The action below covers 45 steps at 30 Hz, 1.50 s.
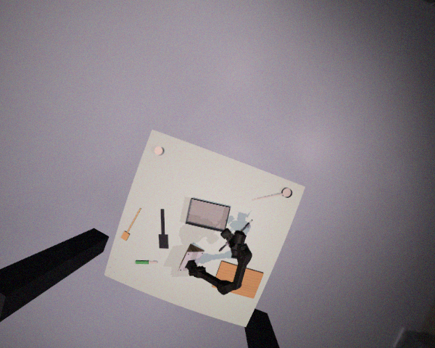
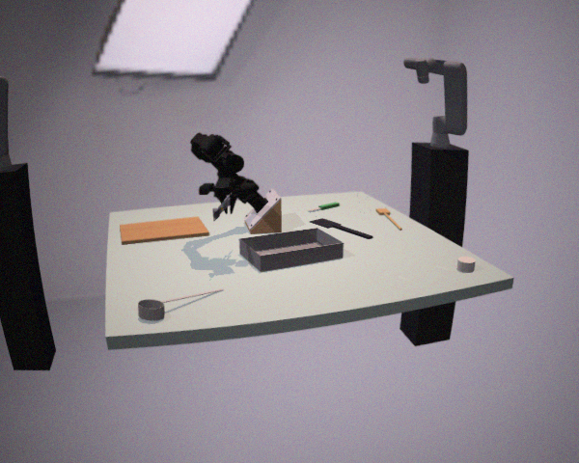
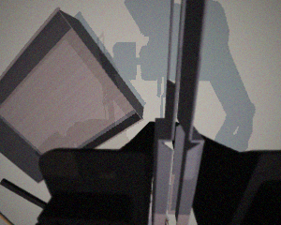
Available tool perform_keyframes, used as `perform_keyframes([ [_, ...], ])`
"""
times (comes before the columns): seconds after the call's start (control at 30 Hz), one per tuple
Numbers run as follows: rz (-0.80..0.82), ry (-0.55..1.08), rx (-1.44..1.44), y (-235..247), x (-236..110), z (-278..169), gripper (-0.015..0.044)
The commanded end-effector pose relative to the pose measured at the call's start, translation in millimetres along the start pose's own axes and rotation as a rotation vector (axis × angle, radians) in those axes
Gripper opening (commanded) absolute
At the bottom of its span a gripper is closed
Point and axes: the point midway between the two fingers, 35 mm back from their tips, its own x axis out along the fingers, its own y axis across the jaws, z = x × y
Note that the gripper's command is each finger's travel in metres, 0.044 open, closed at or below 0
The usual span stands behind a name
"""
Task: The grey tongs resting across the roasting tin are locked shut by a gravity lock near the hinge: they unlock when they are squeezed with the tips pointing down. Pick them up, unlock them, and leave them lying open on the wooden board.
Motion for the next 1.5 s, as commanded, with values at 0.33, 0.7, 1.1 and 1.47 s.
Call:
perform_keyframes([
  [0.33,-0.021,-0.025,0.266,-96,-6,-18,-0.0150],
  [0.7,-0.020,-0.015,0.333,-120,-4,-26,-0.0150],
  [1.1,0.026,0.049,0.469,-171,13,-44,-0.0150],
  [1.47,0.056,0.083,0.593,-216,22,-69,-0.0150],
])
